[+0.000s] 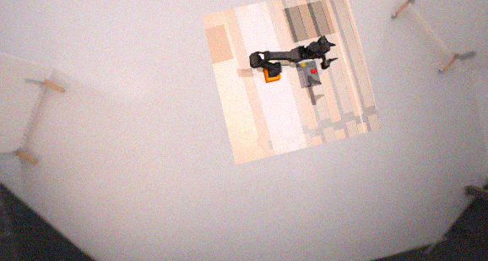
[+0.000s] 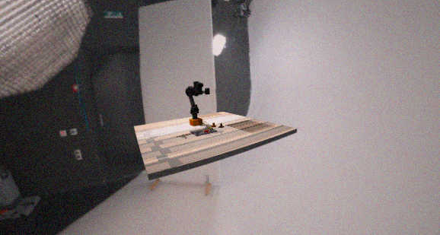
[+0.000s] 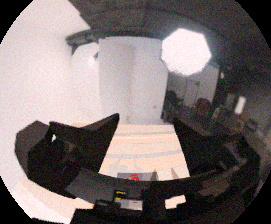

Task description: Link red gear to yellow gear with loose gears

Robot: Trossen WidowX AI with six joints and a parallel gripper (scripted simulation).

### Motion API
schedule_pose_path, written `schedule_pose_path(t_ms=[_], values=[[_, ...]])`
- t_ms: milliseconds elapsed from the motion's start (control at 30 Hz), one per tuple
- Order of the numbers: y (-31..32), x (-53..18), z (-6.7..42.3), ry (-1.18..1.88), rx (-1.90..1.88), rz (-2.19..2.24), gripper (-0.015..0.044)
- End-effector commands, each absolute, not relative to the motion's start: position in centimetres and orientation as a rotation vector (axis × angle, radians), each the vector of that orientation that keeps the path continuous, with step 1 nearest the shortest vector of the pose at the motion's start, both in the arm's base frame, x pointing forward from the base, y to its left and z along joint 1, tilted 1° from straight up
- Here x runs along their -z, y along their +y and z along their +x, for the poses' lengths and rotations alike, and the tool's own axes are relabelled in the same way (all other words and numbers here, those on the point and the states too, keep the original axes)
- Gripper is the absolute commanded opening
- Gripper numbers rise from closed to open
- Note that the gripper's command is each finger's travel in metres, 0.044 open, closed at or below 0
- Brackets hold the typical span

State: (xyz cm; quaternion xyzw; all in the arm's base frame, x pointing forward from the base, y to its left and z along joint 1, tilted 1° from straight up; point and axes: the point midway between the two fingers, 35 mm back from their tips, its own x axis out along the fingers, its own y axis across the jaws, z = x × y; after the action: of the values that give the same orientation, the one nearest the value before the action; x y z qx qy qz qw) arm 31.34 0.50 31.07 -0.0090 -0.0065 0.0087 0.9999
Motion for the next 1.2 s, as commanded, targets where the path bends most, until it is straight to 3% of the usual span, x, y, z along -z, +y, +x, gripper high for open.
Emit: schedule_pose_path(t_ms=[0, 133, 367, 767, 900, 1167], values=[[0.6, -31.0, 31.4, -0.007, -0.02, -0.014, 0.0426], [2.5, -28.6, 33.1, 0.132, -0.073, 0.075, 0.044], [9.7, -19.4, 35.4, 0.652, -0.118, 0.365, 0.044], [18.5, -6.3, 29.2, 1.394, 0.304, 0.544, 0.044], [19.6, -4.2, 28.2, 1.502, 0.492, 0.528, 0.044], [19.6, -4.1, 27.8, 1.506, 0.501, 0.527, 0.044]])
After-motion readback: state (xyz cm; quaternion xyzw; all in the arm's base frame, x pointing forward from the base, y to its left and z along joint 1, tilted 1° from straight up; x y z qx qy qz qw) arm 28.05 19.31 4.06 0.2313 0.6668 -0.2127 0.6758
